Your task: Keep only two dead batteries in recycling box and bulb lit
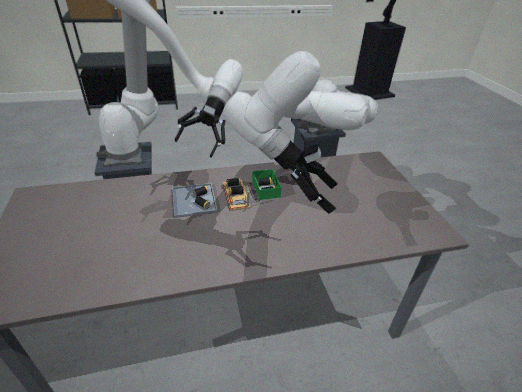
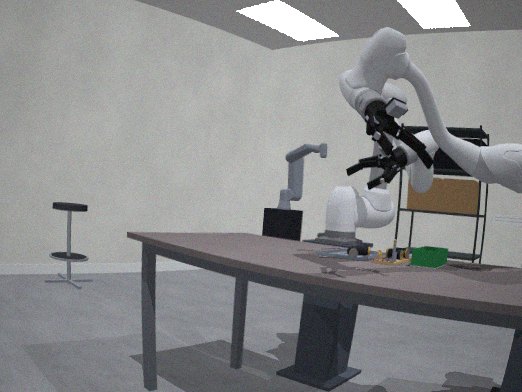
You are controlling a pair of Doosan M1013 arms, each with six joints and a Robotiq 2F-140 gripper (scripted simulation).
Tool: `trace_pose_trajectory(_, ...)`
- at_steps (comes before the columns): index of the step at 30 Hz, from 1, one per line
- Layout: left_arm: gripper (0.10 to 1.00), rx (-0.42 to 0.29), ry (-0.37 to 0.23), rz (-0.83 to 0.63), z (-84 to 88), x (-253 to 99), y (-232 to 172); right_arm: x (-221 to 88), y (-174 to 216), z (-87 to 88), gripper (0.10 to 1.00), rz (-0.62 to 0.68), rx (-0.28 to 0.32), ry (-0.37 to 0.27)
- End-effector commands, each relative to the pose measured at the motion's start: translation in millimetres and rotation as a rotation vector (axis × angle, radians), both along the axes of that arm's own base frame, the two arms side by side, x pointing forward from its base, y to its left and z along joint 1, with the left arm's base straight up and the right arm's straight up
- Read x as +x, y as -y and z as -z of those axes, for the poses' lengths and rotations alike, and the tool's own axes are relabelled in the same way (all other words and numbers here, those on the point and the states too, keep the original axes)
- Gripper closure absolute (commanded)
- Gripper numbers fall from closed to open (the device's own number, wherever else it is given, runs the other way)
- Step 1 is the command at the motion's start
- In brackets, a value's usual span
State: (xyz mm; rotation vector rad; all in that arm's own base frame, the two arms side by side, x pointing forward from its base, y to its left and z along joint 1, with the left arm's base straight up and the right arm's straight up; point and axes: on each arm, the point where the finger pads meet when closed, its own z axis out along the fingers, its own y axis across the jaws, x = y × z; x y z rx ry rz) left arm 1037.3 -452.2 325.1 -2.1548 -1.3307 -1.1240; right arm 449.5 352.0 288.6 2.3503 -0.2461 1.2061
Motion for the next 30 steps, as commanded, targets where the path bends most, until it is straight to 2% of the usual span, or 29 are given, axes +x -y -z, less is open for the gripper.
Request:
trace_pose_trajectory(1,0.098,-0.001,0.002,0.0,-2.5,-0.2,-0.2,0.2,-0.3,-0.9,0.098,0.0,0.002,0.001)
trace_pose_trajectory(18,0.098,-0.002,0.002,0.0,-2.2,-0.2,0.2,0.2,-0.2,-0.9,0.098,0.0,0.002,0.001)
trace_pose_trajectory(21,0.098,-0.026,0.001,0.013,1.1,-4.2,12.8,0.6,0.6,-0.8,0.098,0.002,0.001,0.0)
trace_pose_trajectory(25,0.098,-0.111,-0.015,0.04,17.7,-23.2,49.6,3.1,6.0,-0.3,0.098,0.011,-0.002,-0.006)
trace_pose_trajectory(30,0.098,-0.146,-0.023,0.047,24.5,-32.9,63.2,11.4,24.7,1.5,0.098,0.044,-0.013,-0.028)
